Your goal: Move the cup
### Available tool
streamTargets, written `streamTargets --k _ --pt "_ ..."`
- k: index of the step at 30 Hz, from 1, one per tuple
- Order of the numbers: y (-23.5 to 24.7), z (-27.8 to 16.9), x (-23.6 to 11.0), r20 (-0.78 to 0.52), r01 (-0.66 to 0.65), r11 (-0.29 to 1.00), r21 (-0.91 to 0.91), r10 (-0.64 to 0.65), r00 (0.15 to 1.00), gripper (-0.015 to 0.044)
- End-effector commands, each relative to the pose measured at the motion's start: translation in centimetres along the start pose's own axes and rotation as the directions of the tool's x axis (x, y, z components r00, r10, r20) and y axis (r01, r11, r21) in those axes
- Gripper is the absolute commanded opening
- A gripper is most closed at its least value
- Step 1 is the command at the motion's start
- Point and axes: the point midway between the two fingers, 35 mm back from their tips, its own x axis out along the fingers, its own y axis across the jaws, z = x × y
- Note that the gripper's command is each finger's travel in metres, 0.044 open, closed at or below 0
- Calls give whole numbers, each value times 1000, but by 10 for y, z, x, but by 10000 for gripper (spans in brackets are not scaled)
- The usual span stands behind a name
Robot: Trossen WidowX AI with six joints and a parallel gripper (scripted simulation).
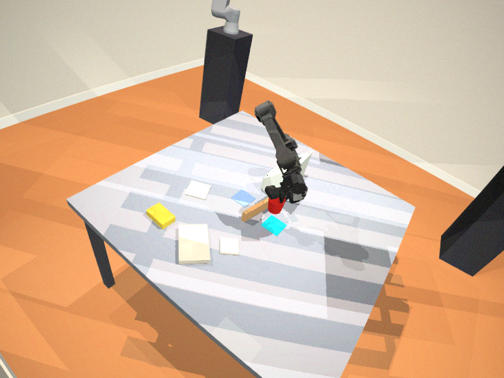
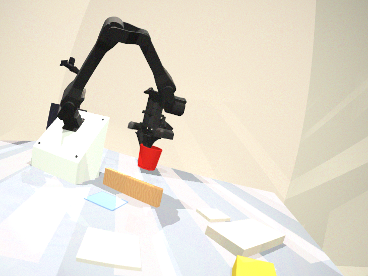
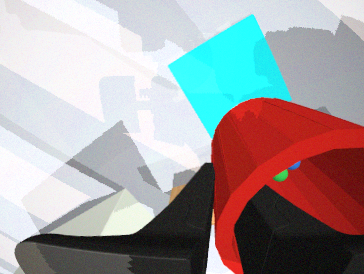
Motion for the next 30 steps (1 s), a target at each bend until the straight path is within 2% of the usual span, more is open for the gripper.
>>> streamTargets --k 1,13,30 --pt "4 9 -2 5 -1 1000 1 1 1000 0" --pt "11 25 -2 5 -1 1000 1 1 1000 0" --pt "10 26 26 5 0 1000 1 0 1000 0"
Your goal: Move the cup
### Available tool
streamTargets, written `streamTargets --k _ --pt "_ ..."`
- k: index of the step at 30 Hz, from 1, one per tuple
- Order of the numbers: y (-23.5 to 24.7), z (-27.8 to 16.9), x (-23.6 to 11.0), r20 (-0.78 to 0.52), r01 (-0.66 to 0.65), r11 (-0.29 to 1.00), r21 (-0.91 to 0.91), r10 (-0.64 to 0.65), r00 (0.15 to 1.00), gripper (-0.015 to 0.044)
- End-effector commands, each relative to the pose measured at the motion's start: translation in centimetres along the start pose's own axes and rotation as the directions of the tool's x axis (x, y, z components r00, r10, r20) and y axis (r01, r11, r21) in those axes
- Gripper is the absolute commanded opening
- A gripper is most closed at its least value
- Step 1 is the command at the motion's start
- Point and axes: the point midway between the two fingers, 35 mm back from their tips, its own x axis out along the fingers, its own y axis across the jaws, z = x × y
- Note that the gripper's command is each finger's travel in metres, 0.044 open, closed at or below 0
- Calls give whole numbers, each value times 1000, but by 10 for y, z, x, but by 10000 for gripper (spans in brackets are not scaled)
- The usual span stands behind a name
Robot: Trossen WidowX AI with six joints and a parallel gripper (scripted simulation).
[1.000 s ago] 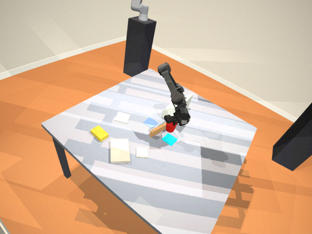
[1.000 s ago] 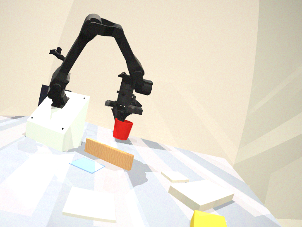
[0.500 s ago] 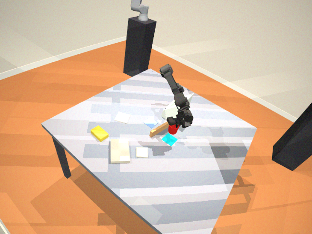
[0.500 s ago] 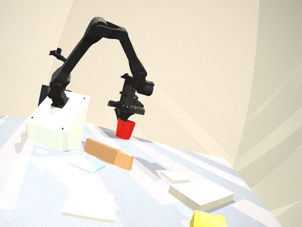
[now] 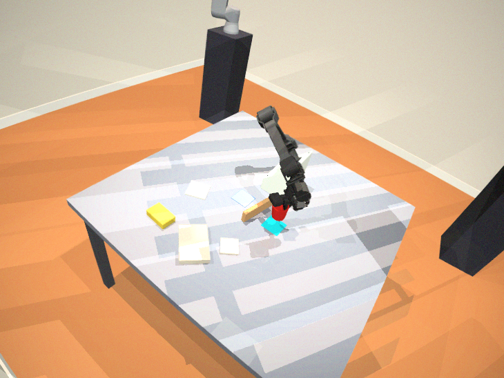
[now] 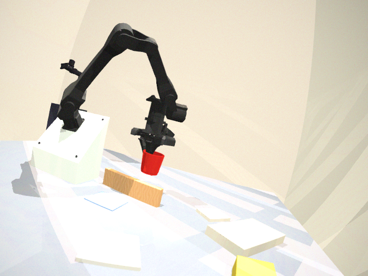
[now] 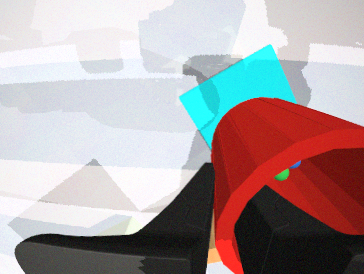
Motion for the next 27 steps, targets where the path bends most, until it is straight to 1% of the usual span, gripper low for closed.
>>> streamTargets --k 1,27 --pt "-1 0 8 -2 4 1000 -2 -4 1000 0" --pt "0 -1 51 -4 6 1000 -2 -6 1000 0"
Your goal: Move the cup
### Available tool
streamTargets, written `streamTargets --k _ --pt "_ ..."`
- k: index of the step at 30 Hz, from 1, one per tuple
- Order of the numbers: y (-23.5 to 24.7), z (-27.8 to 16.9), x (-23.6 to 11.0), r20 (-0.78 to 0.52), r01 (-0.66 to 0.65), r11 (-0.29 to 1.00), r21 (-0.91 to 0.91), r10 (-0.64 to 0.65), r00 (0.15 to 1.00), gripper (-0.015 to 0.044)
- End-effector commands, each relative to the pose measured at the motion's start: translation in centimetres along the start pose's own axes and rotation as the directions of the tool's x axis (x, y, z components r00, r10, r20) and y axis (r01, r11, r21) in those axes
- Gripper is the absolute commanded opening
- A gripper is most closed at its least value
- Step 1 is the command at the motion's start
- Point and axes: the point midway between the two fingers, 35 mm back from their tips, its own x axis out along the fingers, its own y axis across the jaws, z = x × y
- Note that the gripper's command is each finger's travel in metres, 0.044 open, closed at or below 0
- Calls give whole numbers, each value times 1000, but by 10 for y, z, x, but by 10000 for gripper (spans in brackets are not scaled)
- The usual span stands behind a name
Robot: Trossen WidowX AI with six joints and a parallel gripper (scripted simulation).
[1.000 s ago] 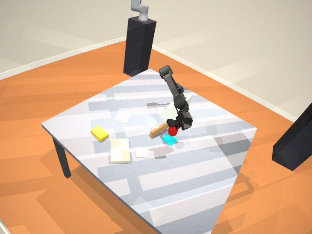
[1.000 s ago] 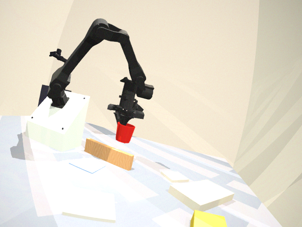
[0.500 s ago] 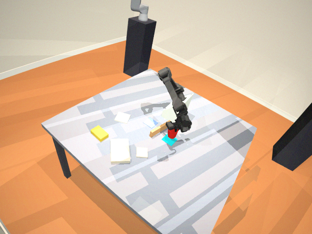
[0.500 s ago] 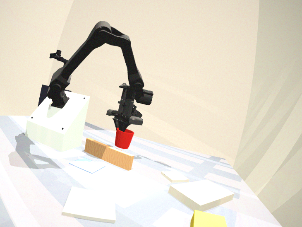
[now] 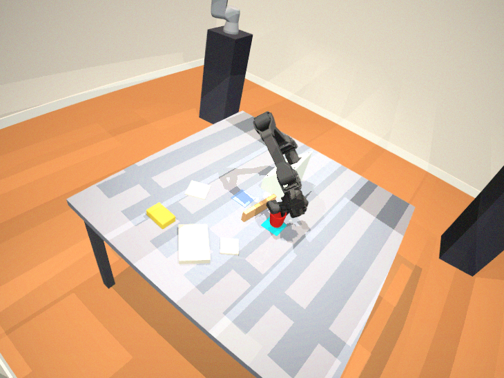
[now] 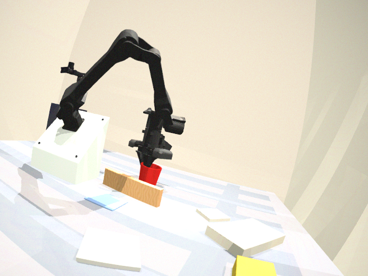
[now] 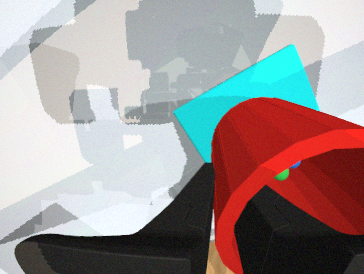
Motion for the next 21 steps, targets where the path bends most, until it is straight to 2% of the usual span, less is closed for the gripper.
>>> streamTargets --k 1,18,21 --pt "0 -1 8 -3 4 1000 -3 -4 1000 0" --pt "0 -1 9 -2 -1 1000 0 1 1000 0" --pt "0 -1 9 -2 -1 1000 0 1 1000 79"
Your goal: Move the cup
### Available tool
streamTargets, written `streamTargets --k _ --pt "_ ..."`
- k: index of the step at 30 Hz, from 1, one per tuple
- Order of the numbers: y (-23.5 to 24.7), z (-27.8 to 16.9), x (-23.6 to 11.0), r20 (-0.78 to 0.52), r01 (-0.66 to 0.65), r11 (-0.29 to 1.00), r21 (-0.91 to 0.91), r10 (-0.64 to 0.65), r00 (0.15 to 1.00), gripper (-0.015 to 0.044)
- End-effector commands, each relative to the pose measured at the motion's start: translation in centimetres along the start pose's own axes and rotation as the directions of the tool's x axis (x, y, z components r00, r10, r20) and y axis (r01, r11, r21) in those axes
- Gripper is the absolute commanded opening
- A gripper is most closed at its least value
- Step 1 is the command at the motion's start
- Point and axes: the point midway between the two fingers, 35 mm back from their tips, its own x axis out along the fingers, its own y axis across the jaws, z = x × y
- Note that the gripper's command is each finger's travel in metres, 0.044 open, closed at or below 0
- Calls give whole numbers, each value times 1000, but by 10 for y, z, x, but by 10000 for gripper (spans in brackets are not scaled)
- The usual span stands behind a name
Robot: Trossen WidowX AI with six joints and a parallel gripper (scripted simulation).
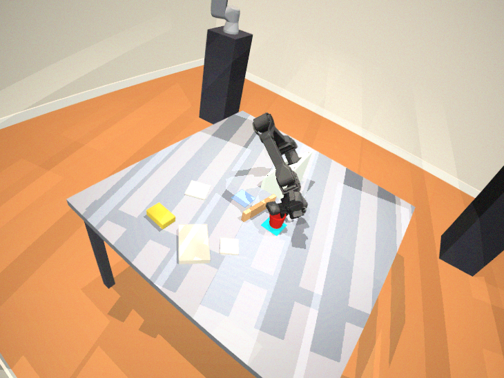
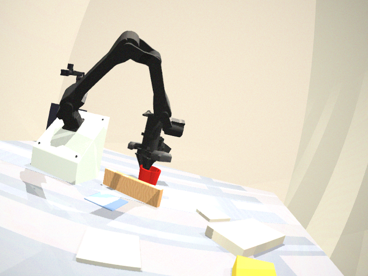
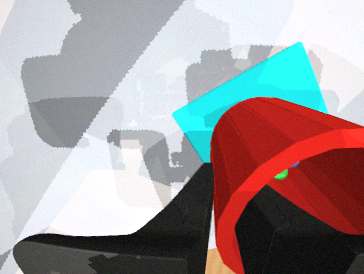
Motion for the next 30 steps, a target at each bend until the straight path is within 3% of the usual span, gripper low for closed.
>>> streamTargets --k 1,2,30 --pt "0 0 0 0 0 1000 1 0 1000 105" --pt "0 0 0 0 0 1000 1 0 1000 128" --pt "0 1 -33 2 2 1000 -1 -2 1000 128"
